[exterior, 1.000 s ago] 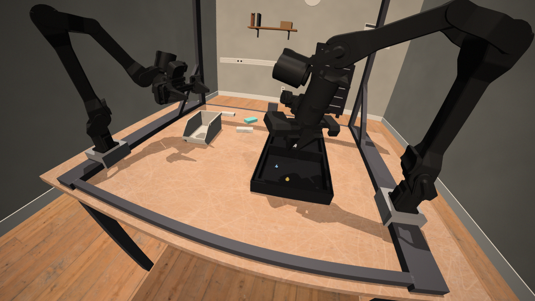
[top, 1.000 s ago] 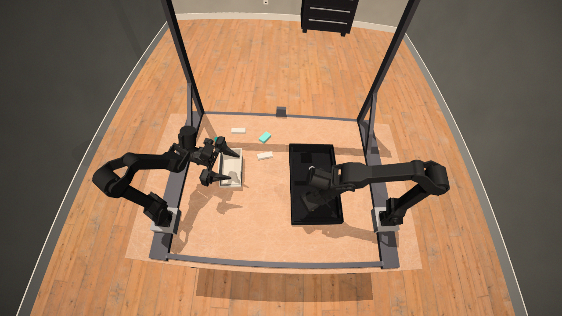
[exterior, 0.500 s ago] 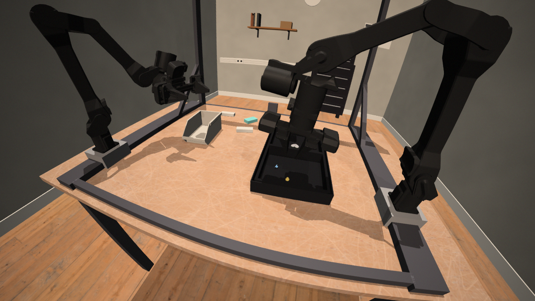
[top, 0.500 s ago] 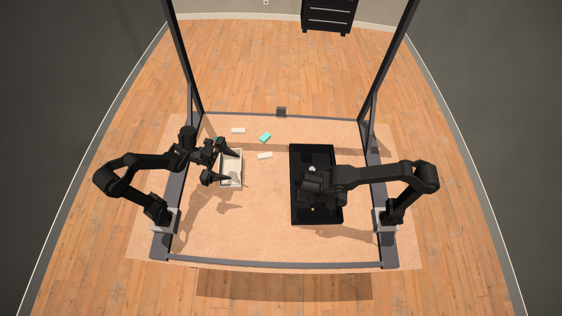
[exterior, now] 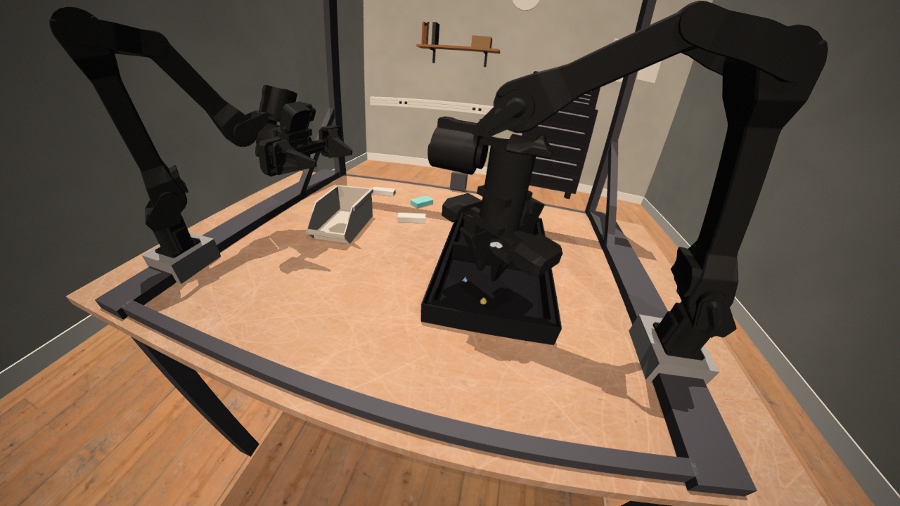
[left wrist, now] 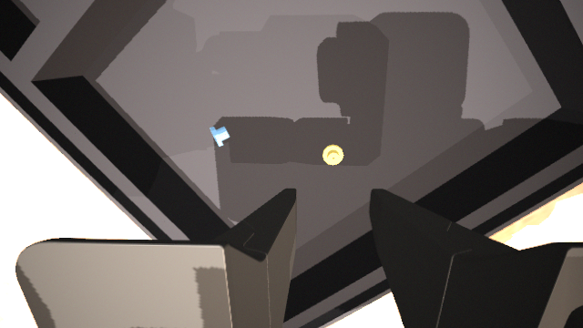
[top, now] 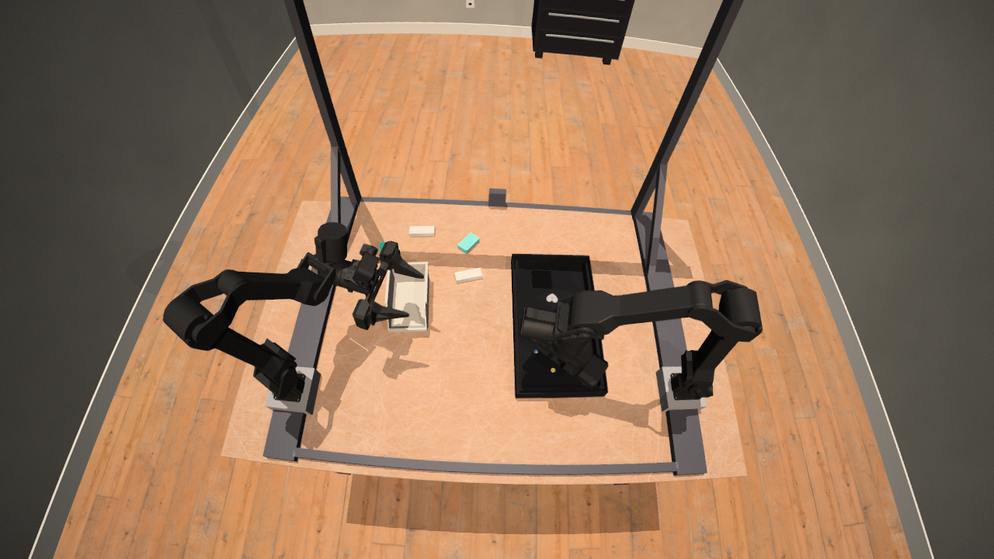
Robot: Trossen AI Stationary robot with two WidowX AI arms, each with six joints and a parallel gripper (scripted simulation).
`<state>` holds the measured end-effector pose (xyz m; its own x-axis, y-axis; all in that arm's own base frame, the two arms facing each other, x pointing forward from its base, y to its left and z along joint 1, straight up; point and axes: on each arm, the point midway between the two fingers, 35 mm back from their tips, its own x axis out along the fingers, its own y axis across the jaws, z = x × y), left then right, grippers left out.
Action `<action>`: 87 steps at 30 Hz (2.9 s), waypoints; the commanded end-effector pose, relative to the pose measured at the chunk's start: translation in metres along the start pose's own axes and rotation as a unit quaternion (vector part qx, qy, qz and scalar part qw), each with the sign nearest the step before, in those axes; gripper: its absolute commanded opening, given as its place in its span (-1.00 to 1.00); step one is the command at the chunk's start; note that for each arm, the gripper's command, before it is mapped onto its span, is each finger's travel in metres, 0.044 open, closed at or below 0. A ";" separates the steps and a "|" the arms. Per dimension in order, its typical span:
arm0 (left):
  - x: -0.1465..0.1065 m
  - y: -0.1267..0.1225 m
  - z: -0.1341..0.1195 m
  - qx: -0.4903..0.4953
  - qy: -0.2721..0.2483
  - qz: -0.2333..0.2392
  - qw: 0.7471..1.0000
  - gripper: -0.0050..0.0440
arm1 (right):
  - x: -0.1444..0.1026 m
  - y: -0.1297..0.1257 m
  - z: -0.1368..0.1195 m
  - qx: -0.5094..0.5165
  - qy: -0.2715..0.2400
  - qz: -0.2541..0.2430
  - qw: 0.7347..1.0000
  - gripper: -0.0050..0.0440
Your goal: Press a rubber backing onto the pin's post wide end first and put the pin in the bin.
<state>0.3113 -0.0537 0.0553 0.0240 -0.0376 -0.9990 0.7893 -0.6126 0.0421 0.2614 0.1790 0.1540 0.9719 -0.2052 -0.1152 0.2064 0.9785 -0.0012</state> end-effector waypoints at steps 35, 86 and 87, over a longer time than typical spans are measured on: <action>0.057 -0.005 -0.001 0.104 0.005 -0.023 0.994 -0.27 | -0.001 0.001 0.005 0.009 -0.003 0.001 1.000 1.00; -0.011 0.054 0.068 0.104 0.008 -0.013 0.994 -1.00 | -0.005 0.017 -0.001 -0.026 0.045 0.180 0.982 1.00; -0.011 0.062 0.078 0.104 0.008 -0.013 0.994 -1.00 | -0.006 0.018 -0.002 -0.027 0.046 0.187 0.981 1.00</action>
<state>0.3091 -0.1102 0.0663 0.0154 -0.0064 -0.9999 0.6490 -0.7606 0.0148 0.2603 0.1958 0.1494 0.9732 0.1075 -0.2034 -0.1107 0.9938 -0.0043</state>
